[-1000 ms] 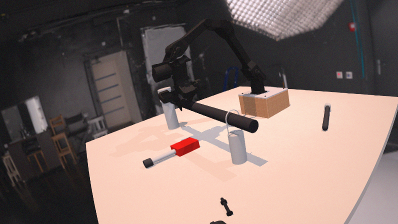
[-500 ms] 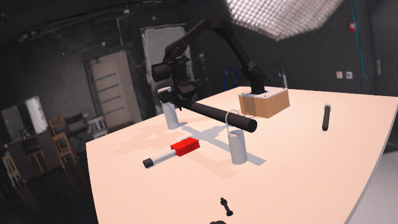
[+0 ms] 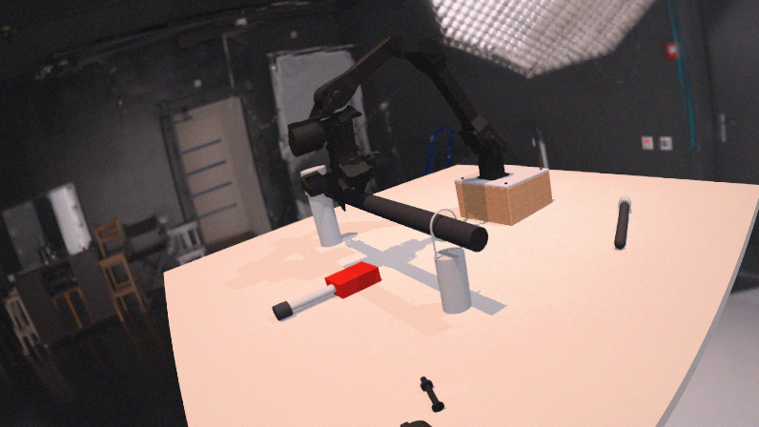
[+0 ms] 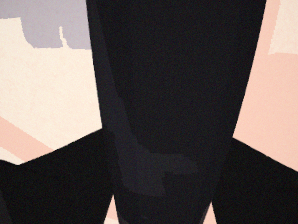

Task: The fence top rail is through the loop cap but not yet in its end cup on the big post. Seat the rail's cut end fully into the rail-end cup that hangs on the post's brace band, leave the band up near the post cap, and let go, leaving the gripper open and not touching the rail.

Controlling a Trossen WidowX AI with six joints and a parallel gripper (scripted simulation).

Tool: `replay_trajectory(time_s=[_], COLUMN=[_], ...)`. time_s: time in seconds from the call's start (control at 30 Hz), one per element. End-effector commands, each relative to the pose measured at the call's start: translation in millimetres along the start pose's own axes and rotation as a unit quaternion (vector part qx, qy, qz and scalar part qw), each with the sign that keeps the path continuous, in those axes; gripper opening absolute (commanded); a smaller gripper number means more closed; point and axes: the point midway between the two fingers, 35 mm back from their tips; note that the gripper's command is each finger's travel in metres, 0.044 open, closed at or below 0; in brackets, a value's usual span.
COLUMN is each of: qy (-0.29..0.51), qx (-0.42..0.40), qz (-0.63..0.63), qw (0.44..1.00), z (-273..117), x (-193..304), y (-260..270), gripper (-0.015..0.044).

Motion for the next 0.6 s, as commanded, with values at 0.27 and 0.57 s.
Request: replay_trajectory(time_s=[0.27,0.57], qy=[0.007,0.007], qx=[0.003,0.003], qz=[0.001,0.001], qw=[1.000,1.000], z=[-1.6,-1.5], x=[8.9,12.0], y=[-1.0,-1.2], gripper=[0.0000,0.0000])
Point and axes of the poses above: the point midway between the two fingers, 35 mm back from their tips, its own z axis out along the fingers, its own y axis across the jaws, x = y × z, and after that the axes turned 7 degrees about -z, right-handed
